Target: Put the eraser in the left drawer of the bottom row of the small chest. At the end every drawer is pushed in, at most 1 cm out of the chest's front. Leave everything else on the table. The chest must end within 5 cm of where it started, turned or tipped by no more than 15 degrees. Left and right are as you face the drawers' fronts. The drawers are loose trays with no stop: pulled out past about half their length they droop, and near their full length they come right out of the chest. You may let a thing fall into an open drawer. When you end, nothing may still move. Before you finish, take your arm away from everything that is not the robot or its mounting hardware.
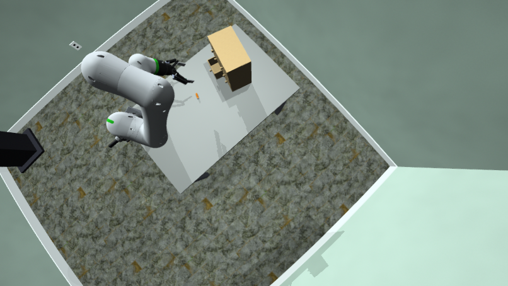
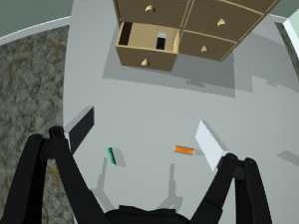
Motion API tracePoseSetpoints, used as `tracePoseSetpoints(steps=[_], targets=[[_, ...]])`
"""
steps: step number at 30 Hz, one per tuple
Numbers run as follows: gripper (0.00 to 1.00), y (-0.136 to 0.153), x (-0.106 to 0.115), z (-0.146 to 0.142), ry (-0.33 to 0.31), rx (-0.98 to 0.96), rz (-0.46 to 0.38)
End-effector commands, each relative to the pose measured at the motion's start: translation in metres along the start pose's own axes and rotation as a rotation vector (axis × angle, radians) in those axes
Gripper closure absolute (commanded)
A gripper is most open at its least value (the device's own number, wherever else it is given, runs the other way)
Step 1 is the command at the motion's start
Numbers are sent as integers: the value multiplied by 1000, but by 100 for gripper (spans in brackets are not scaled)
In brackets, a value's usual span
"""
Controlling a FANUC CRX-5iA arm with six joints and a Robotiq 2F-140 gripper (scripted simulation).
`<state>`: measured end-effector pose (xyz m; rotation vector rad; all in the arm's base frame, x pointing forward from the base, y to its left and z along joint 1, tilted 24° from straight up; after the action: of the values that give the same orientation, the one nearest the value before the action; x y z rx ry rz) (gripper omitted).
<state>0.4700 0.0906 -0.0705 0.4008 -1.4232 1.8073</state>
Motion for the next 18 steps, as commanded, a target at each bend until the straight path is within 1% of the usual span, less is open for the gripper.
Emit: tracePoseSetpoints(steps=[1,6,14,16,18], targets=[[0,-9,-3,3,50,11,-138],[0,-15,-1,3,46,8,-231],[0,-22,1,4,41,4,-356],[0,-22,1,4,41,4,-356],[0,-23,1,4,39,3,-384]])
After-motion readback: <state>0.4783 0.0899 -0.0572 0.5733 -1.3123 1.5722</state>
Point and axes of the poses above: the point where the finger pads meet when closed, its own x axis back along the fingers, its own z axis across the jaws, y = z × x, the point moved 4 cm from there along x, back along the fingers, and after that the axes turned 3 degrees about x, right-handed, at the moved point
